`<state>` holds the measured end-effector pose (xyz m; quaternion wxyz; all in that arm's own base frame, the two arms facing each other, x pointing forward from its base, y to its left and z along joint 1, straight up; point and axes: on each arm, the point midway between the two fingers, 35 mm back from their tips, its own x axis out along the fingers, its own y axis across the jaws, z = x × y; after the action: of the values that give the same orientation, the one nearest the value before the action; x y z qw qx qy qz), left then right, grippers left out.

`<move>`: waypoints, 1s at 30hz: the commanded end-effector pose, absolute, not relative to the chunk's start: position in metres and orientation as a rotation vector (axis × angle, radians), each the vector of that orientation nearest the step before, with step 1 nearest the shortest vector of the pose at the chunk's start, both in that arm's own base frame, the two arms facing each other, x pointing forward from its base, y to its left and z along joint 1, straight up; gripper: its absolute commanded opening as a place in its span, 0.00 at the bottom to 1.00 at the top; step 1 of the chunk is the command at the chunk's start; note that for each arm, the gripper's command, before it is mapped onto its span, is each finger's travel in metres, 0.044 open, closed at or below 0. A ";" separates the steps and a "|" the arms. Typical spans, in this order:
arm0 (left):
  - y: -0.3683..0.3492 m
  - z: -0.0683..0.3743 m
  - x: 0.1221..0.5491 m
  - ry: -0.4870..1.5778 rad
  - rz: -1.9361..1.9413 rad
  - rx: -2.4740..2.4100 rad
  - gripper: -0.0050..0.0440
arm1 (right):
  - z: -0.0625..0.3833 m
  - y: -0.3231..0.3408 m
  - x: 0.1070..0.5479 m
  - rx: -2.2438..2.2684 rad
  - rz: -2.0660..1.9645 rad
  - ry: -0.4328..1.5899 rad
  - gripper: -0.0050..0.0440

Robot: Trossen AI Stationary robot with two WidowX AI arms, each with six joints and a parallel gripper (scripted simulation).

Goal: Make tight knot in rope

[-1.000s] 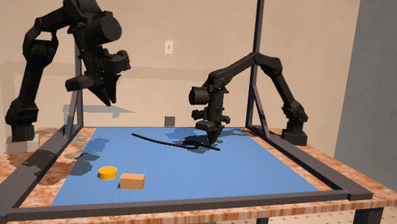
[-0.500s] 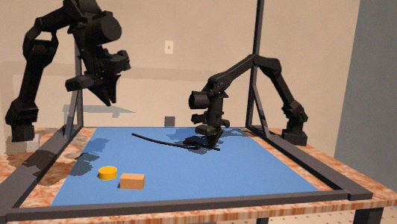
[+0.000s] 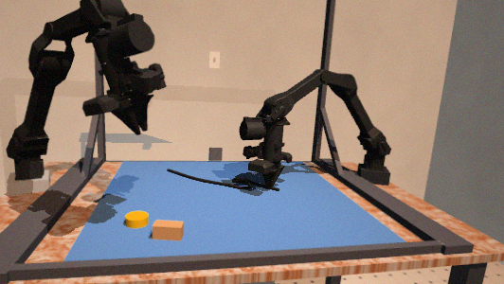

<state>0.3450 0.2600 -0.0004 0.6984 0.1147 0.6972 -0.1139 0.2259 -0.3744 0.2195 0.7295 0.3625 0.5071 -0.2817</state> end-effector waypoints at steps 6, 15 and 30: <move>0.263 0.011 0.349 1.531 -0.236 0.277 0.16 | 0.233 -0.372 0.226 0.773 -0.622 1.091 0.28; 0.263 0.011 0.349 1.531 -0.236 0.277 0.16 | 0.233 -0.372 0.226 0.773 -0.622 1.091 0.28; 0.263 0.036 0.349 1.530 -0.236 0.277 0.16 | 0.233 -0.372 0.226 0.773 -0.622 1.091 0.28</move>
<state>0.3414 0.2573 0.0045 0.6917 0.1078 0.7038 -0.1208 0.2259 -0.3744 0.2195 0.7295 0.3625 0.5071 -0.2817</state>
